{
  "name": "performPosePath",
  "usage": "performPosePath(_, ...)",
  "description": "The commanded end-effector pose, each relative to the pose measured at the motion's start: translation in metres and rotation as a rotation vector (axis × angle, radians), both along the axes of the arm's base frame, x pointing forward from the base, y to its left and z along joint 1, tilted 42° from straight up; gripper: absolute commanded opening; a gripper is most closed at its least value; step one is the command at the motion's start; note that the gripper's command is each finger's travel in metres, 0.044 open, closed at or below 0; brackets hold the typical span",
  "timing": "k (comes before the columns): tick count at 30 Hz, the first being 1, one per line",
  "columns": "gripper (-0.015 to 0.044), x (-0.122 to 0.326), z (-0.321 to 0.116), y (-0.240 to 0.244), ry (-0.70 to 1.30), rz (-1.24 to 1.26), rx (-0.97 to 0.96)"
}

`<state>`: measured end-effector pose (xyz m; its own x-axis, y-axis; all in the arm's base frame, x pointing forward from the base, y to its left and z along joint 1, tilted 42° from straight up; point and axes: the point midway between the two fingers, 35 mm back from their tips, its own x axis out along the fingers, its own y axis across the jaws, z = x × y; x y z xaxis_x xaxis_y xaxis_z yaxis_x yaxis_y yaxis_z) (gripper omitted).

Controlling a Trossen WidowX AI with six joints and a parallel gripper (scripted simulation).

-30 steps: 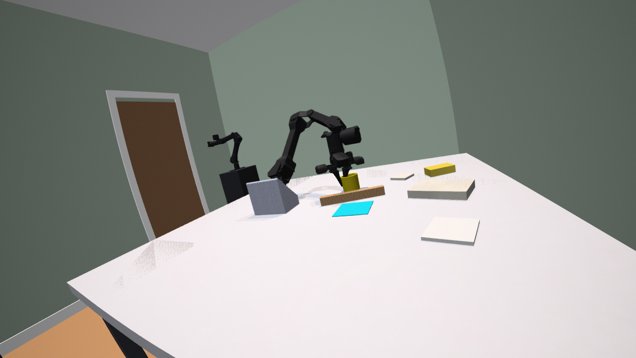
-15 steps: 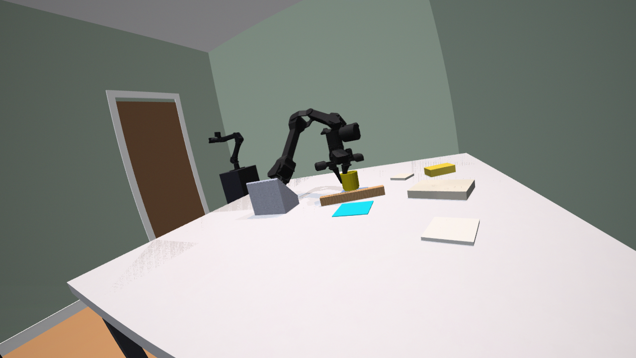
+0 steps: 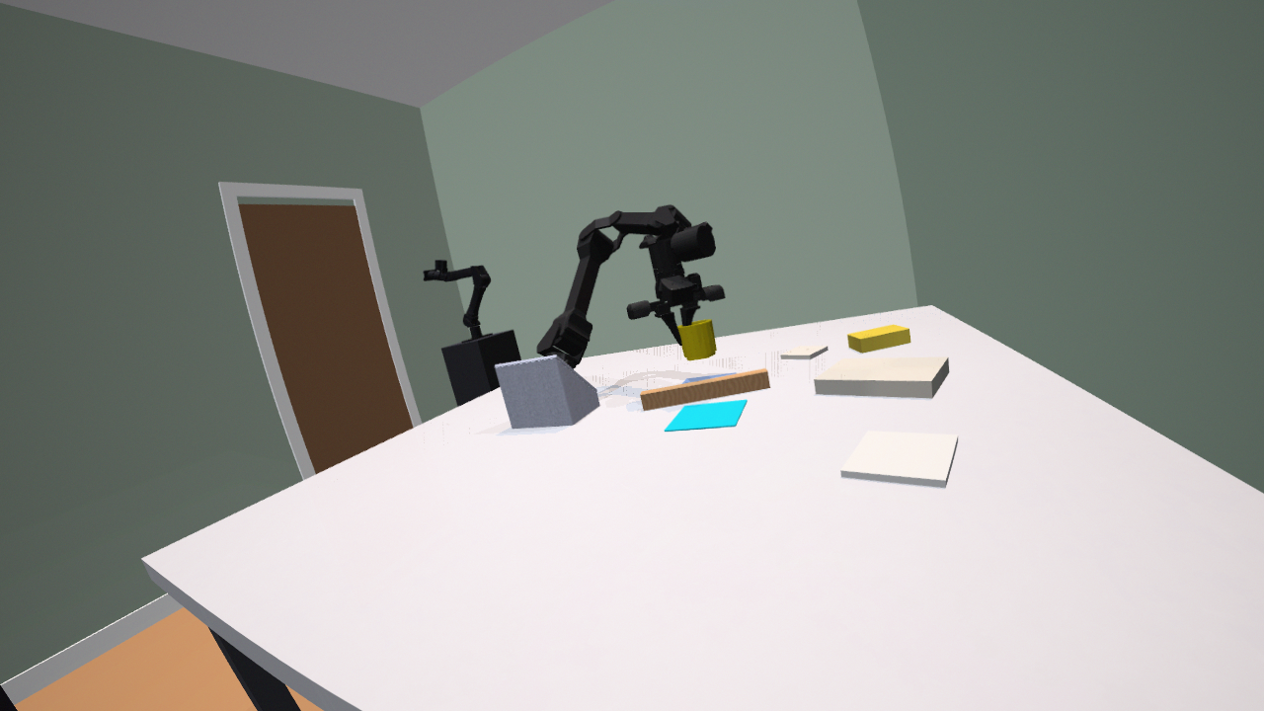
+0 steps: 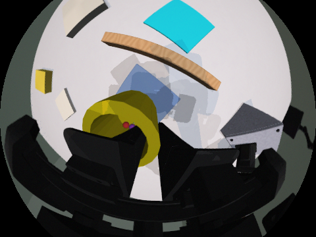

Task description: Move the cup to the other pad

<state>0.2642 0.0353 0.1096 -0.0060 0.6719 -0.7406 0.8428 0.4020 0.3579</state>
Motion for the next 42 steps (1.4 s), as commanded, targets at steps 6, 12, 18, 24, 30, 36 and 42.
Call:
performPosePath(6,0.0,0.0,0.001,-0.001,0.0,0.0,0.0)
performPosePath(12,0.0,0.0,0.001,-0.001,0.0,0.0,0.0)
performPosePath(18,0.0,0.0,0.0,-0.001,0.0,0.0,0.0)
performPosePath(24,0.0,0.004,-0.006,-0.009,0.001,0.001,-0.001)
performPosePath(30,0.0,0.008,-0.014,-0.019,0.001,0.002,-0.002)
performPosePath(36,0.0,0.012,-0.022,-0.028,0.002,0.003,-0.003)
performPosePath(42,0.0,0.016,-0.03,-0.038,0.001,0.003,-0.004)
